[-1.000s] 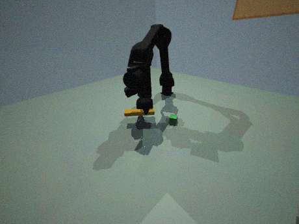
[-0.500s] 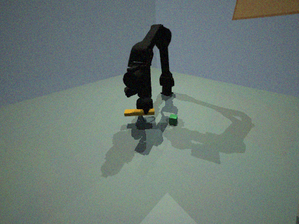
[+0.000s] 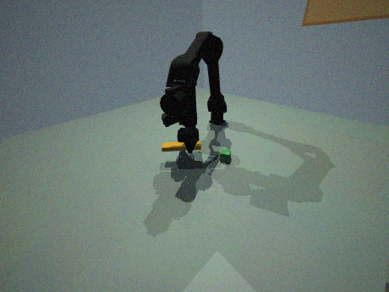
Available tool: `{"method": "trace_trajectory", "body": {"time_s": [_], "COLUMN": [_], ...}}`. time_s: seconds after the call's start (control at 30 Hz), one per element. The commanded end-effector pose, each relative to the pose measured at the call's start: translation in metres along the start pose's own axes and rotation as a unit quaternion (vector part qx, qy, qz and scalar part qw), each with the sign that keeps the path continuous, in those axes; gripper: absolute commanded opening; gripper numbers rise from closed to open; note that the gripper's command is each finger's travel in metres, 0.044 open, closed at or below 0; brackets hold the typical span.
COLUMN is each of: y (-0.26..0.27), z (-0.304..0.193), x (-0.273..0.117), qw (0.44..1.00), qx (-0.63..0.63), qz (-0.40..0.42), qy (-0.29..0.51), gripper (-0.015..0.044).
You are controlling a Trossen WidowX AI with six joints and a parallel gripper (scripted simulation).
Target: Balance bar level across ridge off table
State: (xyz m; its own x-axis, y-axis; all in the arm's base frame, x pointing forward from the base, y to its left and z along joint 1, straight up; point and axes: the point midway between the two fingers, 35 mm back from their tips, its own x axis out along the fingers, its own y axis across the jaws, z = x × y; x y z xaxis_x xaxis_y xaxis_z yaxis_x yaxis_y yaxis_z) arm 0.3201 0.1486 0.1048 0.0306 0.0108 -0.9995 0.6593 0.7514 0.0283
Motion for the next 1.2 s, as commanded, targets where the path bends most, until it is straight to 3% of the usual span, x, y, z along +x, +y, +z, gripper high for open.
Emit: {"method": "trace_trajectory", "body": {"time_s": [0.0,0.27,1.17], "y": [0.003,0.0,0.0], "z": [0.001,0.0,0.0], "x": [-0.015,-0.097,-0.099], "qw": [1.0,1.0,1.0], "qx": [0.0,0.0,0.0], "qz": [0.001,0.001,0.001], "qy": [0.0,0.0,0.0], "gripper": [0.044,0.044,0.044]}}
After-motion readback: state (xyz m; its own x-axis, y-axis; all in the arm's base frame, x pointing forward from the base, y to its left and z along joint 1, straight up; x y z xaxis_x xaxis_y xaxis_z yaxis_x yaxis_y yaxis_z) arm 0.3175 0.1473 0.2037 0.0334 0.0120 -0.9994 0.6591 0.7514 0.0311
